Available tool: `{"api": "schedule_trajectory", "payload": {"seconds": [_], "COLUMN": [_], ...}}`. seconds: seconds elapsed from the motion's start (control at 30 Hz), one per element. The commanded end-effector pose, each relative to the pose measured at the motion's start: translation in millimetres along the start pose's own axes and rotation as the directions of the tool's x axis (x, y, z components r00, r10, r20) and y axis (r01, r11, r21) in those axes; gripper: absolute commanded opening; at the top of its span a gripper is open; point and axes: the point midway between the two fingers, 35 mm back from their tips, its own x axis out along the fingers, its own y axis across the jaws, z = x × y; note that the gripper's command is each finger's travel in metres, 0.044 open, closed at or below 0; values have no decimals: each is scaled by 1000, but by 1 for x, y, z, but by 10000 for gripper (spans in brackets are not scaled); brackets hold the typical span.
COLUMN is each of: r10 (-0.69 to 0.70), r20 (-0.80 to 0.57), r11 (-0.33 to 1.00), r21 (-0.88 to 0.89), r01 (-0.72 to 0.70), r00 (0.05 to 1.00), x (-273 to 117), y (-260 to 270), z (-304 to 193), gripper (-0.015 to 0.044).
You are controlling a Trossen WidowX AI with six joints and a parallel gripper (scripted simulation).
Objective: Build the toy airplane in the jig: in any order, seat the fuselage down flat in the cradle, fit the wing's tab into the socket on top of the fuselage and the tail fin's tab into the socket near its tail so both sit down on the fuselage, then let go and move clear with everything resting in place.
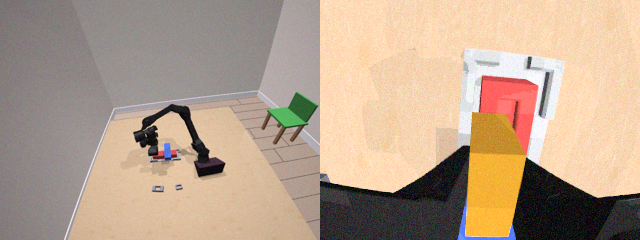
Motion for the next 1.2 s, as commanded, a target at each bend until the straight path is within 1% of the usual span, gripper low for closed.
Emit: {"api": "schedule_trajectory", "payload": {"seconds": [0.0,0.1,0.17,0.2,1.0,1.17], "r10": [-13,-16,-16,-16,-16,-16], "r20": [5,4,4,4,4,4], "r11": [1000,1000,1000,1000,1000,1000], "r21": [6,7,7,7,7,7], "r01": [13,16,16,16,16,16], "r00": [1000,1000,1000,1000,1000,1000], "x": [2,2,3,3,2,8], "y": [-14,-18,-18,-18,-19,-19], "z": [2,2,2,2,3,3], "gripper": [0,0,52,65,65,65]}}
